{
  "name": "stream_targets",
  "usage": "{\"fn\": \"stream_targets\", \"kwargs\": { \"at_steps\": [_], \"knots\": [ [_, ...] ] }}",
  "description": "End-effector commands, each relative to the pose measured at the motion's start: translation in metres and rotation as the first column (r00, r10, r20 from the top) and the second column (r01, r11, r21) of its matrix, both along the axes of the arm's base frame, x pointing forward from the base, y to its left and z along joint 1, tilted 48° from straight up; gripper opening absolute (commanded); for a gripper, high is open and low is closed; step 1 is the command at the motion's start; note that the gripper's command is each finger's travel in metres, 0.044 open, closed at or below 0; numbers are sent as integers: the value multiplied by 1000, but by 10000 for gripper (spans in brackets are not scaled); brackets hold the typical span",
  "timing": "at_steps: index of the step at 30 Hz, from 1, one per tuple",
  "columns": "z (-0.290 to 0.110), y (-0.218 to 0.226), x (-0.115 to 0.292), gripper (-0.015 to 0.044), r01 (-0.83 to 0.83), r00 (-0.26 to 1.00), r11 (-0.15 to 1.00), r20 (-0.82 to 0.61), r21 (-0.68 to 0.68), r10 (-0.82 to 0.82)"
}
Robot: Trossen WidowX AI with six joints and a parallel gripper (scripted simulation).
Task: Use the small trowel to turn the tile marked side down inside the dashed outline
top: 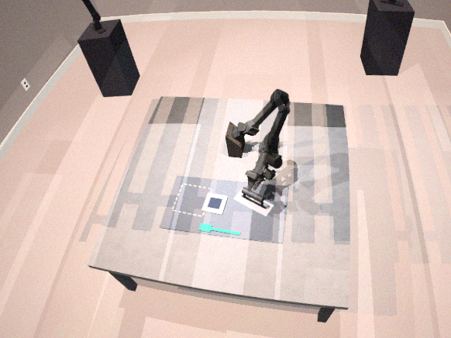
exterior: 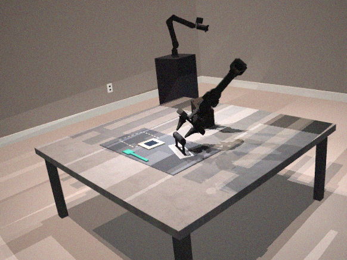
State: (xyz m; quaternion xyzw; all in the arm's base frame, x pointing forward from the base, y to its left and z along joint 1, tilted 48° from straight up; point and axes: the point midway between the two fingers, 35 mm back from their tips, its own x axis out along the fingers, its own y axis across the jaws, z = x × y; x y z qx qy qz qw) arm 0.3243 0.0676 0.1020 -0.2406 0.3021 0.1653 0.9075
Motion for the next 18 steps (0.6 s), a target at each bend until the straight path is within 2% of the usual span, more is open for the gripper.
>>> {"fn": "stream_targets", "kwargs": {
  "at_steps": [1,18],
  "knots": [
    [-7,1,4,300,4,1000,1000,-11,-2,-4],
    [-25,4,24,300,4,1000,1000,-15,-5,-4]
  ]
}}
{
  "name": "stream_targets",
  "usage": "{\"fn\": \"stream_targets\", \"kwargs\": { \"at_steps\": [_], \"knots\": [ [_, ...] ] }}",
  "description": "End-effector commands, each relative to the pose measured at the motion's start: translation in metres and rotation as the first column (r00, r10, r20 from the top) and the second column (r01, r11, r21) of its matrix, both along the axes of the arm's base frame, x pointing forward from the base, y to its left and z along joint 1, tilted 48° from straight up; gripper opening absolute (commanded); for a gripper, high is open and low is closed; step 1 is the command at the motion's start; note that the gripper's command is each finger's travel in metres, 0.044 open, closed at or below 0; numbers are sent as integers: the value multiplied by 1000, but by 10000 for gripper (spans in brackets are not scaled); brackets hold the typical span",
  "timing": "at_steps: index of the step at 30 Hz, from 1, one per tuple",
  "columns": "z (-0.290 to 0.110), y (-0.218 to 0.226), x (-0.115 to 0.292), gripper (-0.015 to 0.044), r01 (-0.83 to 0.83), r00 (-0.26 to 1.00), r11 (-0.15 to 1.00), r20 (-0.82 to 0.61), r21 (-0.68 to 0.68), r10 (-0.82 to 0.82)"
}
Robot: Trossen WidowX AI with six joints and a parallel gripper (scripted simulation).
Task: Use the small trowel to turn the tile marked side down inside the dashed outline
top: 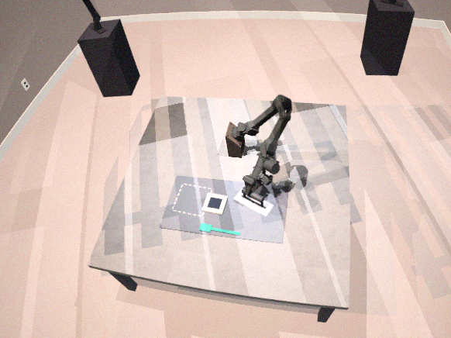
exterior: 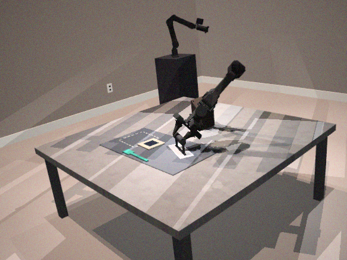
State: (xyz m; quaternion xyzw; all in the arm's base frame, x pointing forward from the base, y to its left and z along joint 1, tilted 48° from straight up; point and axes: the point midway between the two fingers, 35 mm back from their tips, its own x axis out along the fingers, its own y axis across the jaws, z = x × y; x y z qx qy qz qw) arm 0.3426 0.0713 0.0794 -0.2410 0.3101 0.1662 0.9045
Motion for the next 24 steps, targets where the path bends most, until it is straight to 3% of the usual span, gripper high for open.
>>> {"fn": "stream_targets", "kwargs": {
  "at_steps": [1,14,20,24],
  "knots": [
    [-3,1,7,300,3,1000,1000,2,-1,-3],
    [-17,4,19,300,3,1000,1000,0,0,-3],
    [-17,4,19,143,3,1000,1000,0,0,-3],
    [-17,4,19,116,3,1000,1000,0,0,-3]
  ]
}}
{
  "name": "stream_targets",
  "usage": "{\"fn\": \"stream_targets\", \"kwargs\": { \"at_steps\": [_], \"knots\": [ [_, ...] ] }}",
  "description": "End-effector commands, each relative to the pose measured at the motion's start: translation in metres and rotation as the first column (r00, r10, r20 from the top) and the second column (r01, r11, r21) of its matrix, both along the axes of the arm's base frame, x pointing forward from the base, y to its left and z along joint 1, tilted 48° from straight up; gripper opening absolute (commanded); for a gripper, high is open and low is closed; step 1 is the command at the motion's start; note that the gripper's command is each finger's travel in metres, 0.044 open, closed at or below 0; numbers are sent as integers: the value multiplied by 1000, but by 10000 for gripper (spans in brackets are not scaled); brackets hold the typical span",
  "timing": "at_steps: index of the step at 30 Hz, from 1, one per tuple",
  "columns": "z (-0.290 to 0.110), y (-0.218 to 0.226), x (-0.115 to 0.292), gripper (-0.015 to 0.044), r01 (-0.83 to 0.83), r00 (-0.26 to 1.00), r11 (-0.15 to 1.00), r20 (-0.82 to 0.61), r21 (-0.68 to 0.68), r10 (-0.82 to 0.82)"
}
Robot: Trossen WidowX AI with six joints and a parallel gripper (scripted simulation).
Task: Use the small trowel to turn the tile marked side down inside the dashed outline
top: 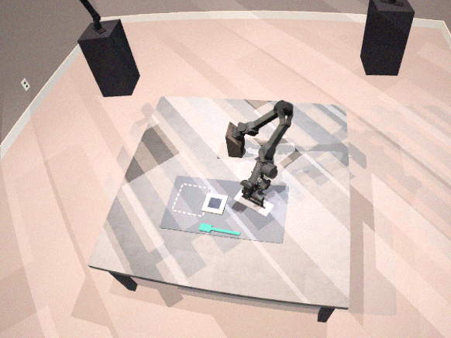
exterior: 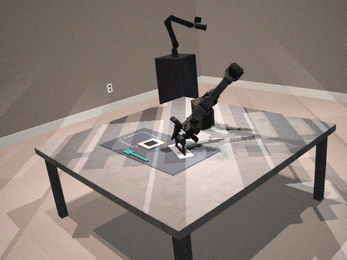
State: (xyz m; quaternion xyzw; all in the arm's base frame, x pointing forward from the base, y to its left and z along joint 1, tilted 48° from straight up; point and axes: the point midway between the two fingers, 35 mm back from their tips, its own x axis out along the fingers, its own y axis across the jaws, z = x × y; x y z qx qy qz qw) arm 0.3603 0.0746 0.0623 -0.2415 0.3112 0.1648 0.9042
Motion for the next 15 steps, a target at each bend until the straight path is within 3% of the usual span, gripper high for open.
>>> {"fn": "stream_targets", "kwargs": {
  "at_steps": [1,15],
  "knots": [
    [1,1,1,109,0,1000,1000,1,2,0],
    [1,1,1,16,0,1000,1000,1,2,0]
  ]
}}
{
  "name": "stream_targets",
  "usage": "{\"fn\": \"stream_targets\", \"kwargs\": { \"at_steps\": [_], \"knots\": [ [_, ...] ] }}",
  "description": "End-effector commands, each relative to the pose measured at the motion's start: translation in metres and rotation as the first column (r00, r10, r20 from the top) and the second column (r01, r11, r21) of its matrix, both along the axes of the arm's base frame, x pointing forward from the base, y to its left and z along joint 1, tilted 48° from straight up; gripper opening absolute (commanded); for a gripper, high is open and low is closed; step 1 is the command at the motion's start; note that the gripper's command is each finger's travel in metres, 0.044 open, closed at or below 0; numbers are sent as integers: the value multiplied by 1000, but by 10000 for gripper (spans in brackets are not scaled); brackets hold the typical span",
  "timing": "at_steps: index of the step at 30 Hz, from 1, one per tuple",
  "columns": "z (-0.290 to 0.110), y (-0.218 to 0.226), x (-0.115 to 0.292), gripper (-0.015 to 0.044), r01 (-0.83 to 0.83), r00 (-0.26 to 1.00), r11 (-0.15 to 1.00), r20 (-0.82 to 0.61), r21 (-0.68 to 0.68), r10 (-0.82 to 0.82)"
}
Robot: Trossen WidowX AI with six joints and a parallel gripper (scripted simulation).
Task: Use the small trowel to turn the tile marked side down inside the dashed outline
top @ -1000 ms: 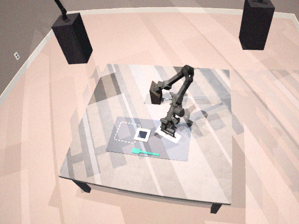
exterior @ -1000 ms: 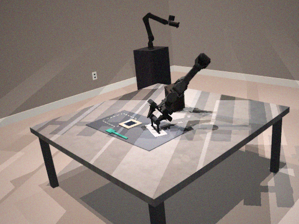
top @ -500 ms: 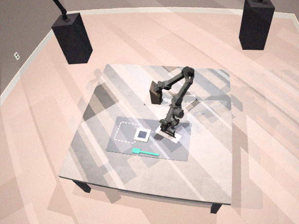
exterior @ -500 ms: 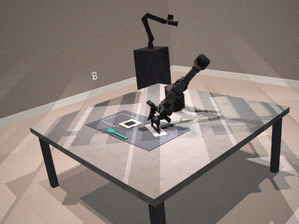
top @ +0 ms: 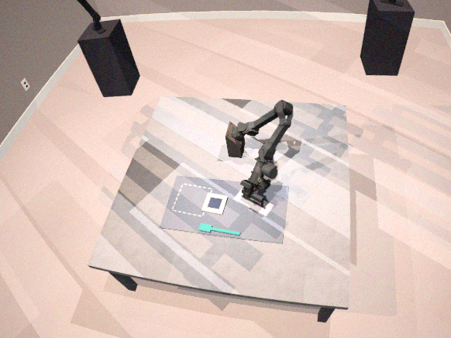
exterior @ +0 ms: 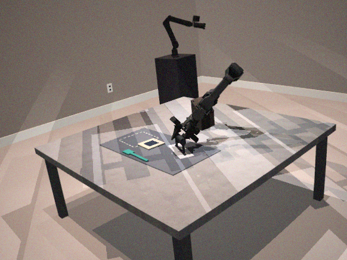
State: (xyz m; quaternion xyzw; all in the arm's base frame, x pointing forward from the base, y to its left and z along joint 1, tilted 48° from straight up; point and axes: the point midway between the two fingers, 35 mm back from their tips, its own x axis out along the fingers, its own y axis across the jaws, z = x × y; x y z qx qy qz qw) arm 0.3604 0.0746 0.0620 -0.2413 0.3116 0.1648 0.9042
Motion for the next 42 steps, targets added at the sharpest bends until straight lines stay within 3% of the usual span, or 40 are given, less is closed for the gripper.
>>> {"fn": "stream_targets", "kwargs": {
  "at_steps": [1,19,42],
  "knots": [
    [1,1,1,9,0,1000,1000,2,2,0],
    [40,-44,-8,0,0,1000,1000,0,-3,0],
    [32,-48,9,0,-45,997,999,56,18,44]
  ]
}}
